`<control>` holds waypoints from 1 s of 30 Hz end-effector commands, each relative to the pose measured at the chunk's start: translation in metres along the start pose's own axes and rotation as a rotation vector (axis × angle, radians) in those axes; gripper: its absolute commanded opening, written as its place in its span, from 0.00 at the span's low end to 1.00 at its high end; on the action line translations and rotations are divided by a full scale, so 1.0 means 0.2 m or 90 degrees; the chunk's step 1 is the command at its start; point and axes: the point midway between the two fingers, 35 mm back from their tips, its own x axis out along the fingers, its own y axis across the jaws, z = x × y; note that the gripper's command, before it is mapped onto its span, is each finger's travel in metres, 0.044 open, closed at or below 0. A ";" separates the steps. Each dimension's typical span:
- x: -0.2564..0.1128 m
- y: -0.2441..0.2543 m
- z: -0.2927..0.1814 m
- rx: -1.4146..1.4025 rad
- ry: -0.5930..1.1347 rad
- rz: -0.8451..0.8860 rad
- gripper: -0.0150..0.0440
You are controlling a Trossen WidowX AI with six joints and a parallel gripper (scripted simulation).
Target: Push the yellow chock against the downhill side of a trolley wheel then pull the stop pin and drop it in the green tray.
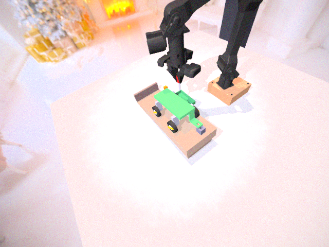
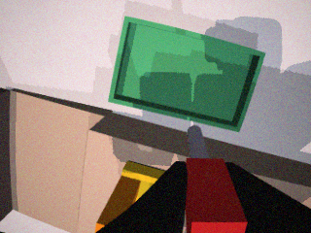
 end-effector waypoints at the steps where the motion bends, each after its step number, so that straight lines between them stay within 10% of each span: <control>1: 0.00 0.00 0.00 0.074 -0.003 0.017 0.25; 30: 0.14 -0.03 0.09 0.144 -0.003 -0.024 0.25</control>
